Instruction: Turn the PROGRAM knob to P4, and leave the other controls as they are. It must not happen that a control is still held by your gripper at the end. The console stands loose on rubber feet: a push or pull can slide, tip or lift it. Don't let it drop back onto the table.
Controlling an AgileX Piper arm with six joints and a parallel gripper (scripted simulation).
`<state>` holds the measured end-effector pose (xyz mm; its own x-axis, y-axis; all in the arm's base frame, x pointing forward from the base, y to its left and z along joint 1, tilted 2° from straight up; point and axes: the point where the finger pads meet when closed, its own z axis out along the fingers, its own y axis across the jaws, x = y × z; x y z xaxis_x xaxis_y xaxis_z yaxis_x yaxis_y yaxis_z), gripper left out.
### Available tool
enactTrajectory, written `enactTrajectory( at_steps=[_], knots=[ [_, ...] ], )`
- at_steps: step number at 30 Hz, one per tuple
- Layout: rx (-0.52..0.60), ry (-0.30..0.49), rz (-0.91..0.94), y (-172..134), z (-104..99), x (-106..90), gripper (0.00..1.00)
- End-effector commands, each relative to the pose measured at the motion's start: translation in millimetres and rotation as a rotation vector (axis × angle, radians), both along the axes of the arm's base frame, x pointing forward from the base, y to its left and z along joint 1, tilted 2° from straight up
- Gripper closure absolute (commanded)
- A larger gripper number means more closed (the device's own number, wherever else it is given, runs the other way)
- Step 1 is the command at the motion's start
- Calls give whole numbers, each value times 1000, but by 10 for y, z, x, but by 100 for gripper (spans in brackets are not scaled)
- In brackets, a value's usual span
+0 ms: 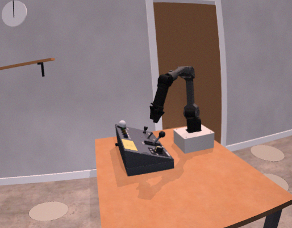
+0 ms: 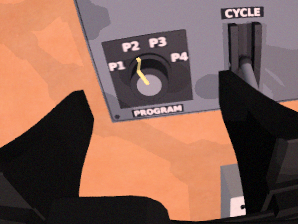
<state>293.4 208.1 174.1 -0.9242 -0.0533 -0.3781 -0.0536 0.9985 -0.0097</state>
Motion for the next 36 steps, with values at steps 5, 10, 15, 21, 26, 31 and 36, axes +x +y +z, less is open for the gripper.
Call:
enactTrajectory(
  at_steps=[5,10,15,21,26,31,36],
  knots=[
    [0,0,0,0,4,2,0],
    [0,0,0,0,4,2,0],
    [0,0,0,0,4,2,0],
    [0,0,0,0,4,2,0],
    [0,0,0,0,4,2,0],
    [0,0,0,0,4,2,6],
    [0,0,0,0,4,2,6]
  ],
)
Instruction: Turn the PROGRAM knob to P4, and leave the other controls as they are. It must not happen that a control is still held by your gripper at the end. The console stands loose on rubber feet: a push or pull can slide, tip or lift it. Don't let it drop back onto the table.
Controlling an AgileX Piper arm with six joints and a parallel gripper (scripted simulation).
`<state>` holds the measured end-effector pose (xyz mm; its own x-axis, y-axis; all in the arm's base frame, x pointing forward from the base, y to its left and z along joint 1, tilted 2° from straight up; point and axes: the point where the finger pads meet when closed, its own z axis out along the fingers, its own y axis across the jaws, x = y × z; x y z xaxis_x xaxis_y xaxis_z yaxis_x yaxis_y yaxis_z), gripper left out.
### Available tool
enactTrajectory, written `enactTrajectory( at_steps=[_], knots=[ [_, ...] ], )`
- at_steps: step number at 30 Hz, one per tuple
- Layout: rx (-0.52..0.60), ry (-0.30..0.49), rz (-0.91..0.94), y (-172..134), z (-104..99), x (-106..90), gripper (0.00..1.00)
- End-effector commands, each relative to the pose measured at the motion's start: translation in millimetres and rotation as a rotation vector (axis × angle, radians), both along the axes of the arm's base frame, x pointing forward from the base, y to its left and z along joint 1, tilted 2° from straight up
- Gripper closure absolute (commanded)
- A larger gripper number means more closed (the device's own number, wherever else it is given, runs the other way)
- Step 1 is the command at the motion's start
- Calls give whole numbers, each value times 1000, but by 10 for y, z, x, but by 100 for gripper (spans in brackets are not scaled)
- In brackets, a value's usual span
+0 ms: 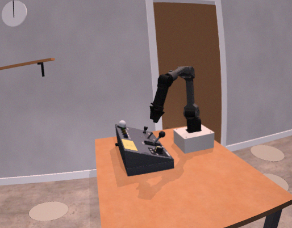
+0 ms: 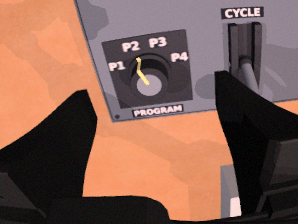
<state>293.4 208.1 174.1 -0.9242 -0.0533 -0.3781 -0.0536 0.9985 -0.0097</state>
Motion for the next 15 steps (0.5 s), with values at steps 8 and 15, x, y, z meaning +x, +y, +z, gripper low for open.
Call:
enactTrajectory(
  at_steps=[8,15],
  knots=[
    [0,1,-1,46,-53,-142,6],
    [1,0,0,138,-268,-670,6]
  ],
)
